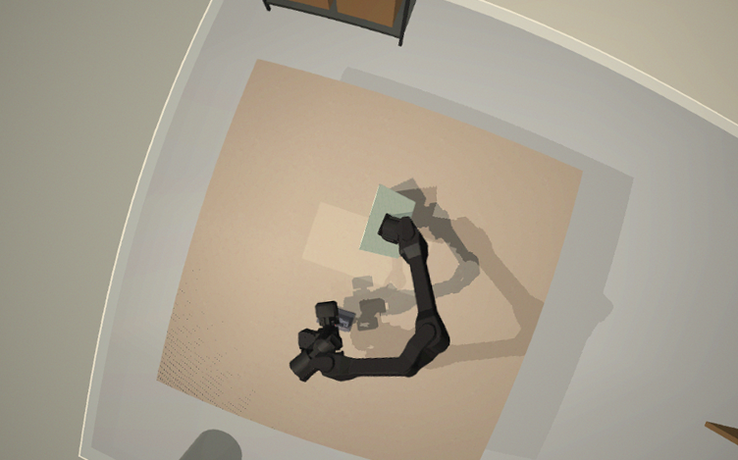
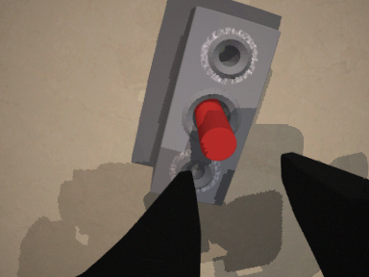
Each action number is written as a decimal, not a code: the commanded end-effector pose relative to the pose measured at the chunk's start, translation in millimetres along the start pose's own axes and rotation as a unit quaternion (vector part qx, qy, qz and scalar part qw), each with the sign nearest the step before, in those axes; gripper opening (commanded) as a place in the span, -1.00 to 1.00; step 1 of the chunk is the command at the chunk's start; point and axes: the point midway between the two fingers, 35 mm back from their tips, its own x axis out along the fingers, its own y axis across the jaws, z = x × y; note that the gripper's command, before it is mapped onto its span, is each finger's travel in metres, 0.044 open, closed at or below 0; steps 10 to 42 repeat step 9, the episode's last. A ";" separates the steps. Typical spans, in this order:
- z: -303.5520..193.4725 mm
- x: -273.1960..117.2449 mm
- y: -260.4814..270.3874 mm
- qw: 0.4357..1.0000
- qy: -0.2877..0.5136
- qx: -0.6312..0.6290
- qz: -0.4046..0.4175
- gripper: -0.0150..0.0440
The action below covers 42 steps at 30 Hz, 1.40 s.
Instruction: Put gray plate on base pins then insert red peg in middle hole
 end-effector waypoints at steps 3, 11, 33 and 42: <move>-0.4 -4.9 -0.2 1.000 -0.003 -0.003 0.000 0.02; -1.4 -8.4 -1.2 1.000 -0.003 -0.003 0.000 0.02; -1.4 -8.4 -1.2 1.000 -0.003 -0.003 0.000 0.02; -1.4 -8.4 -1.2 1.000 -0.003 -0.003 0.000 0.02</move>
